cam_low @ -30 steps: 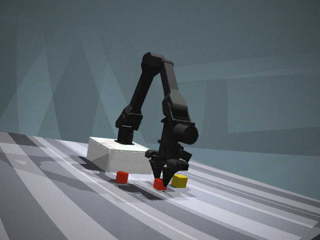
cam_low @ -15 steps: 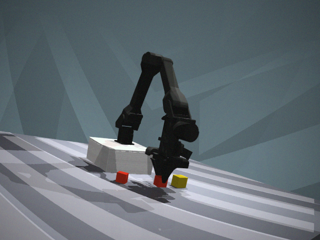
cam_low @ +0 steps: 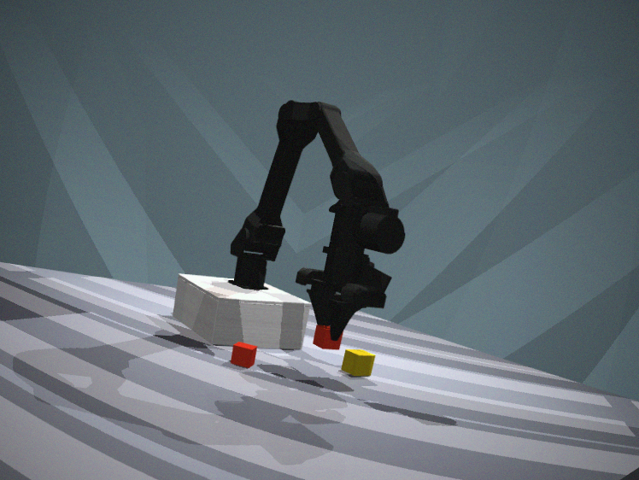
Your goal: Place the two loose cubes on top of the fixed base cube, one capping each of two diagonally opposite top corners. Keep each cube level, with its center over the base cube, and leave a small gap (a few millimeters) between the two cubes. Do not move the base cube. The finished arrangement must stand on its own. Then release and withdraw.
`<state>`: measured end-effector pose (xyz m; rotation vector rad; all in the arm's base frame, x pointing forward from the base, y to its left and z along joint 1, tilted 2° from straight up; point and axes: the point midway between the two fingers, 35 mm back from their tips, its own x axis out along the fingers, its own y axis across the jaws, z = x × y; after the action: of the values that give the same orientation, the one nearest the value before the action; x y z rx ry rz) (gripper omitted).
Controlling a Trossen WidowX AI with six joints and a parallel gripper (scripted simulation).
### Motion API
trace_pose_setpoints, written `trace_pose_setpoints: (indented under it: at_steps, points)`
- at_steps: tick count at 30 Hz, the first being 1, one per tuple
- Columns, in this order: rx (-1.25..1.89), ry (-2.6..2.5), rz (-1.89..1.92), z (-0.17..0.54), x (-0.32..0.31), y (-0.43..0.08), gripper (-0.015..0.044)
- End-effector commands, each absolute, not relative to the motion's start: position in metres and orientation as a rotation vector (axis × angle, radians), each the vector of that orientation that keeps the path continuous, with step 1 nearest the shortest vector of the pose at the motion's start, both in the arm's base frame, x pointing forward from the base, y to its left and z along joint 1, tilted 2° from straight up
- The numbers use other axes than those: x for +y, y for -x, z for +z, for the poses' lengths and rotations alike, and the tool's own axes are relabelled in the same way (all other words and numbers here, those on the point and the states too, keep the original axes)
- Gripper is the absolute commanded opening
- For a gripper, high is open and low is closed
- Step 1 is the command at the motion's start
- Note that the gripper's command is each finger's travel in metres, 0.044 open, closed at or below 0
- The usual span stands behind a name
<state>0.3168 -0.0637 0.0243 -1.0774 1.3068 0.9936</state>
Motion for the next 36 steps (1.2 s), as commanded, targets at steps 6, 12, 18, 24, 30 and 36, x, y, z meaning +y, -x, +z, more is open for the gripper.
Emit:
trace_pose_setpoints:
  at_steps: [6, 12, 18, 24, 30, 36]
  points:
    - [1.307, 1.081, 0.982, 0.056, -0.063, -0.315, 0.0105]
    - [1.307, 1.081, 0.982, 0.075, -0.062, -0.312, 0.0105]
    - [1.313, 1.065, 0.969, 0.075, -0.057, -0.312, 0.0105]
    - [1.338, 0.999, 0.916, 0.069, -0.039, -0.315, 0.0105]
    - [1.364, 0.933, 0.860, 0.063, -0.022, -0.317, 0.0105]
    - [1.389, 0.866, 0.799, 0.058, -0.006, -0.318, 0.0105]
